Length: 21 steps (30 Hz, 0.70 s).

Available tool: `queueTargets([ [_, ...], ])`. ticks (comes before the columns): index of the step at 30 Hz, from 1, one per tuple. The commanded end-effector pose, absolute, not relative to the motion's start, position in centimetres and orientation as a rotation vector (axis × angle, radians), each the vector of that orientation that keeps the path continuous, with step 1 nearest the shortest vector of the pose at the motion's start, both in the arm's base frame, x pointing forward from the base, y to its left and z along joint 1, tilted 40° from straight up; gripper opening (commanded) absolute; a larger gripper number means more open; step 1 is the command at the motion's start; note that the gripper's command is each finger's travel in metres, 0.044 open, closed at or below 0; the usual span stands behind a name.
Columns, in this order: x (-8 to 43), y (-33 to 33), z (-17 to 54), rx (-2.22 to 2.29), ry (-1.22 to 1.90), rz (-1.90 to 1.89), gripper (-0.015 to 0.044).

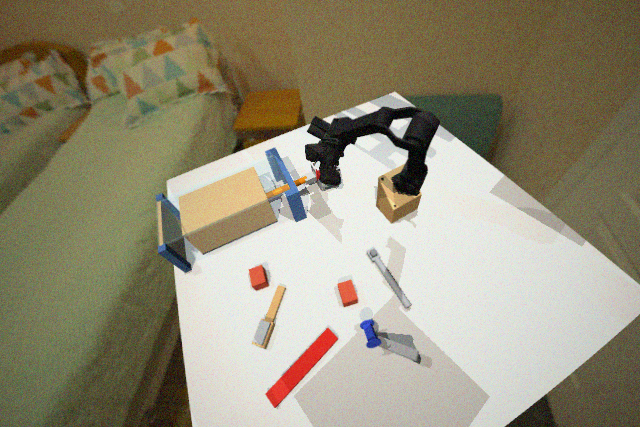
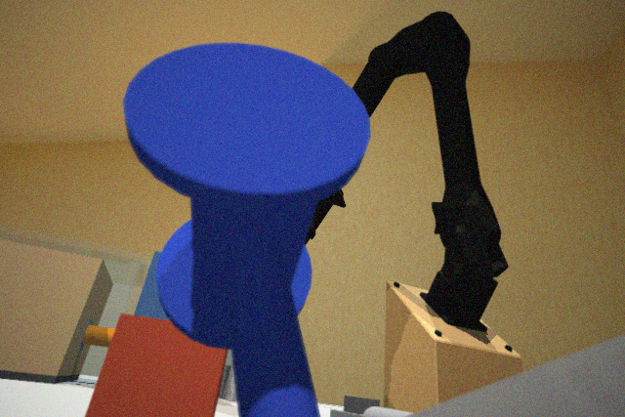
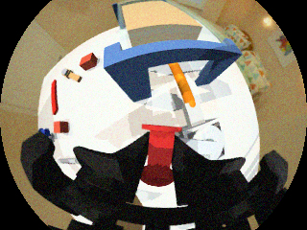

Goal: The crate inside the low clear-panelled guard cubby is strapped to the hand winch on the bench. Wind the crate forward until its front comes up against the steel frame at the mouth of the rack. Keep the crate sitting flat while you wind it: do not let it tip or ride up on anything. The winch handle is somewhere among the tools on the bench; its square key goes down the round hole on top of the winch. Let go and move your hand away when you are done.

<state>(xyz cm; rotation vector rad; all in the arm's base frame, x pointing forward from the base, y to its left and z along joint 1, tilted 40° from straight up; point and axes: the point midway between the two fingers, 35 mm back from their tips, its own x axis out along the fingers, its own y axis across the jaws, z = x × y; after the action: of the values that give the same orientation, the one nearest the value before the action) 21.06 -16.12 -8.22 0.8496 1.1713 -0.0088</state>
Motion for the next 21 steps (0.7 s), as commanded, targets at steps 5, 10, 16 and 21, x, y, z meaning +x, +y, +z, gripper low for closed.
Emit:
queueTargets([
  [5, 19.3, -15.3, -8.1, 0.869, 1.195, -0.013, 0.0],
  [10, 18.7, -15.2, -8.1, 0.869, 1.195, -0.013, 0.0],
  [16, 18.1, -15.1, -8.0, 0.869, 1.196, -0.013, 0.0],
  [21, 17.6, -15.0, -8.0, 0.869, 1.196, -0.014, 0.0],
])
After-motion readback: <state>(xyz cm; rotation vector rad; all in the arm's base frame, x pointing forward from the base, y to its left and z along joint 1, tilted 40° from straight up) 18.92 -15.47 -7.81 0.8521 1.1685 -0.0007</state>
